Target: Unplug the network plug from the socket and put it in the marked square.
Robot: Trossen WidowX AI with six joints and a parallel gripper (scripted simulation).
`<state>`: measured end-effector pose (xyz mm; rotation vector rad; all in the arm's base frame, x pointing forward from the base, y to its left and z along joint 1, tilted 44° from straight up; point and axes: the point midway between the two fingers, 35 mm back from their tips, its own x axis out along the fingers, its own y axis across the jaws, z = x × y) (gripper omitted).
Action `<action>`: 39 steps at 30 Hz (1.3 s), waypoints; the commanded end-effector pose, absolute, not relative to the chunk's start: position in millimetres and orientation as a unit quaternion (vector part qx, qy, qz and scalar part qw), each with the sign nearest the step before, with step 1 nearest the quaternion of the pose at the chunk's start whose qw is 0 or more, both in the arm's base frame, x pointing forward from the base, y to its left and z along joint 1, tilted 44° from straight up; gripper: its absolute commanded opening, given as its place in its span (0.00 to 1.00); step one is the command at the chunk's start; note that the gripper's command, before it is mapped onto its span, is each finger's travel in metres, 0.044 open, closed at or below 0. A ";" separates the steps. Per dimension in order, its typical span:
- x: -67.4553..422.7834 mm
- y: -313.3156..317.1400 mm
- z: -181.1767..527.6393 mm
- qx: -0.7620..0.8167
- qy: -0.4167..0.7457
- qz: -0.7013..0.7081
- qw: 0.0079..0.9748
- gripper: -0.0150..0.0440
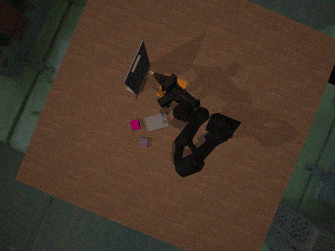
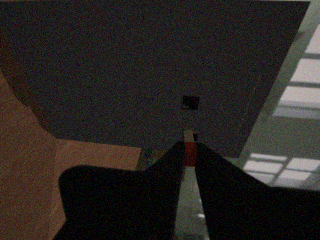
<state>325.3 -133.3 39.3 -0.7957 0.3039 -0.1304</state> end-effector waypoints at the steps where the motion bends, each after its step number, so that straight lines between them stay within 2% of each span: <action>1: 319.7 -132.2 39.1 -0.387 0.149 -0.060 0.908 0.25; 17: 314.7 -135.3 39.7 -0.385 0.152 -0.060 0.908 0.25; 39: 298.0 -165.2 76.6 -0.389 0.138 -0.067 0.908 0.25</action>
